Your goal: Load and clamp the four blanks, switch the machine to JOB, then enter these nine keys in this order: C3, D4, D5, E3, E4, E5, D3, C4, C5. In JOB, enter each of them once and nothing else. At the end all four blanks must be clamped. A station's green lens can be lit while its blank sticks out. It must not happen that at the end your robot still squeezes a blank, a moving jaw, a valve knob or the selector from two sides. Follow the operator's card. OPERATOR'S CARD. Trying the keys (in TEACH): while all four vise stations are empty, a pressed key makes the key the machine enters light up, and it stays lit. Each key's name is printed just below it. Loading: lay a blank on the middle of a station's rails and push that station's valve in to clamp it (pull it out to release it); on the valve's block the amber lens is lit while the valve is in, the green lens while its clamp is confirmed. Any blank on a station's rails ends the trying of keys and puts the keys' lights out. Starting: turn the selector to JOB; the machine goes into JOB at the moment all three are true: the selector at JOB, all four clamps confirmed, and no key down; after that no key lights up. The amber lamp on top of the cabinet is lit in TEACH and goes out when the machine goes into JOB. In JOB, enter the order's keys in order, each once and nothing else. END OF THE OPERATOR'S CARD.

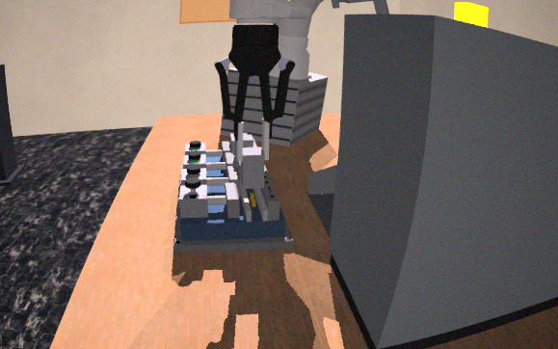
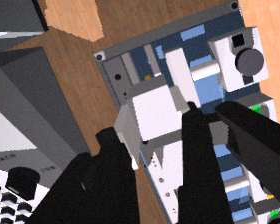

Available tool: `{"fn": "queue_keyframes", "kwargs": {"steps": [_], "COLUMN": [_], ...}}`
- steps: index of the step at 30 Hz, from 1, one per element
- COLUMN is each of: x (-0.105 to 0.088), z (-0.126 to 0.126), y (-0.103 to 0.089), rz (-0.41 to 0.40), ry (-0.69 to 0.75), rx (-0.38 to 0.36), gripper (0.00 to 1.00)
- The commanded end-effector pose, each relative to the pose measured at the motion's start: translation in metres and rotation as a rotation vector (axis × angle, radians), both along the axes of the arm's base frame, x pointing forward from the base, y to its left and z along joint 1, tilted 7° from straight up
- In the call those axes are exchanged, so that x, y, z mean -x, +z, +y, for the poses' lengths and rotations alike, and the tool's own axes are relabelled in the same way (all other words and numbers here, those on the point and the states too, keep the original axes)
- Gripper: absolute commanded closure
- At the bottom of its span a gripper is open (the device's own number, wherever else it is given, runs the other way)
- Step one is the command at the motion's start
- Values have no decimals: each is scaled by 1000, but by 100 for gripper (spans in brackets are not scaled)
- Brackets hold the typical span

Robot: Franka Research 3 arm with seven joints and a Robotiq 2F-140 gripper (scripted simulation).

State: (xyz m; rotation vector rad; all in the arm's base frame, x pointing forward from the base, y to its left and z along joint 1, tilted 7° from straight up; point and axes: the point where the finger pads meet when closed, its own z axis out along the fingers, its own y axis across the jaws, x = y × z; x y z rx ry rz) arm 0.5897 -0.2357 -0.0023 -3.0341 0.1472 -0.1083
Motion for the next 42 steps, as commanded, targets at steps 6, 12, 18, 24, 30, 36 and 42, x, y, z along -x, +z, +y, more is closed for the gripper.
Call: {"fn": "queue_keyframes", "kwargs": {"steps": [6, 12, 18, 24, 30, 36, 42], "x": [-4, -5, -5, -5, -5, -5, -5], "z": [-2, -2, -2, -2, -2, -2, -2], "y": [-6, -9, -10, -10, -10, -10, -10], "rz": [-9, -9, -9, -9, -9, -9, -9], "ry": [-8, -8, -8, -8, -8, -8, -8], "rx": [6, 6, 6, 6, 6, 6, 6], "gripper": [100, 100, 100, 100, 100, 100, 100]}}
